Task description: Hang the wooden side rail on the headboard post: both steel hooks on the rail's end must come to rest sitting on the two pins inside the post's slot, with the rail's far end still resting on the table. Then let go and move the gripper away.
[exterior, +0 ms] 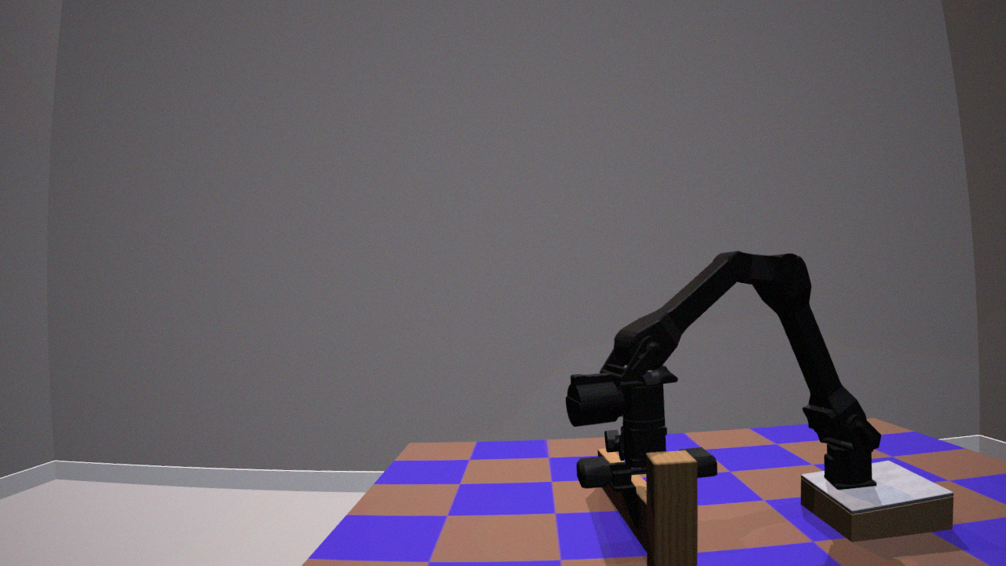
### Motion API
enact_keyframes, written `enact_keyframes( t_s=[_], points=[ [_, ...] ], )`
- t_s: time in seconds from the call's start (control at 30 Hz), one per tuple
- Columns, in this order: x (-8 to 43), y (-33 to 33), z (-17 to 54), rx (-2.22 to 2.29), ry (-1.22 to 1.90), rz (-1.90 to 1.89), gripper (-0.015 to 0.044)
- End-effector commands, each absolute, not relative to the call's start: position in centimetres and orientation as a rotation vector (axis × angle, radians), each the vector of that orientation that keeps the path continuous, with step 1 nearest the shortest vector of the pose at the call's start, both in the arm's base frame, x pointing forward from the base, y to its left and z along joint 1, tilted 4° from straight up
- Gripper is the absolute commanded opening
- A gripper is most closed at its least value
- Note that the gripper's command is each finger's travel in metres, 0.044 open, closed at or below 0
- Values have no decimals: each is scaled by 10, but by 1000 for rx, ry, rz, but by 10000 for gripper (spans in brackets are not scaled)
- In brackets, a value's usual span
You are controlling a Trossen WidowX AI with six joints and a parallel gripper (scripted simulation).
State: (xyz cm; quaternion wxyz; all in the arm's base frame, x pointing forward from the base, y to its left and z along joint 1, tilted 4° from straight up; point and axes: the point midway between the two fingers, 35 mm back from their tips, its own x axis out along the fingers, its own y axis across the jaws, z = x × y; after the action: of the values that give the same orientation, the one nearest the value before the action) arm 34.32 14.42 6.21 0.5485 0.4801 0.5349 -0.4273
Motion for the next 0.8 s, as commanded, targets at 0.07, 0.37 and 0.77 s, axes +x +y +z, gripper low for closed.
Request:
enact_keyframes(
  t_s=[0.07, 0.37, 0.77],
  points=[
    [346, 147, 67, 1151, 1259, -998, 0],
    [345, 148, 66, 1151, 1259, -998, 0],
    [344, 149, 65, 1151, 1259, -998, 0]
  ],
)
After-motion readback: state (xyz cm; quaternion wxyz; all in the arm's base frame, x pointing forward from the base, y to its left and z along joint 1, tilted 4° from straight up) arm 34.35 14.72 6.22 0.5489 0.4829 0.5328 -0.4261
